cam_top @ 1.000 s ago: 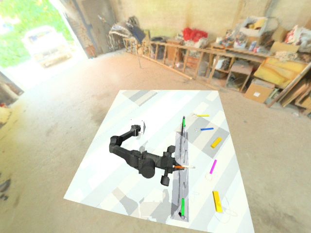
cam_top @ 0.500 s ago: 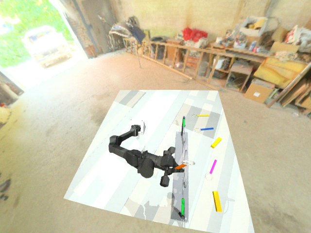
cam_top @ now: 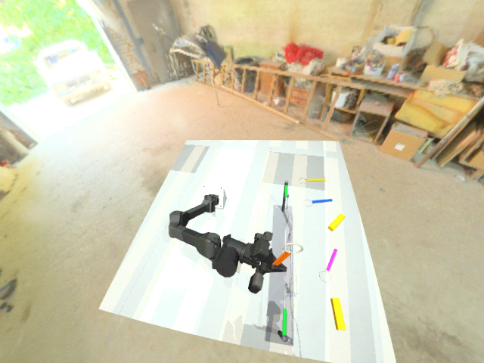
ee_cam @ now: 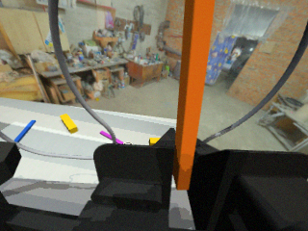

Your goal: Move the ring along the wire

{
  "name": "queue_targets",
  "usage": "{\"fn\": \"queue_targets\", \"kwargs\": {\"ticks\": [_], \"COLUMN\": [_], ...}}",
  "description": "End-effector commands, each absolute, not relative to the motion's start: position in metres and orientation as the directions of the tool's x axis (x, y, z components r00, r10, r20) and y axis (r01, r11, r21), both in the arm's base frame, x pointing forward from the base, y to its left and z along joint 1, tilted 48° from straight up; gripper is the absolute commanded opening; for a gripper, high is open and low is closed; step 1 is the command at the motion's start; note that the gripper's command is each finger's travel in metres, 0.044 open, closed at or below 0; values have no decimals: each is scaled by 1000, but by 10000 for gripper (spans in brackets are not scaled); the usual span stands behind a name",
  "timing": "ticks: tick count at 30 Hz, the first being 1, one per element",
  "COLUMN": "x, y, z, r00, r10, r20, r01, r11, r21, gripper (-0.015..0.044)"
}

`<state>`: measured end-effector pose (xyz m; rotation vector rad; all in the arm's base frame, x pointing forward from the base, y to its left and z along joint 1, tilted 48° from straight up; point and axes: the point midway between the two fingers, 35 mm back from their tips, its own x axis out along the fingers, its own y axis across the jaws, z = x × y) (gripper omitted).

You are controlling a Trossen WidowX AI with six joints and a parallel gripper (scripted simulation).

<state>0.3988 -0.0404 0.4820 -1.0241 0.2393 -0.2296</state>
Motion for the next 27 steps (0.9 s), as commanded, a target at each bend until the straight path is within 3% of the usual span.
{"fn": "queue_targets", "kwargs": {"ticks": [1, 27], "x": [396, 396], "y": [-42, -47], "z": [486, 500], "r00": [950, 952], "r10": [-305, -300], "r20": [-63, 53], "r01": [85, 99], "r11": [447, 141], "r21": [-891, -985], "gripper": [-150, -150]}}
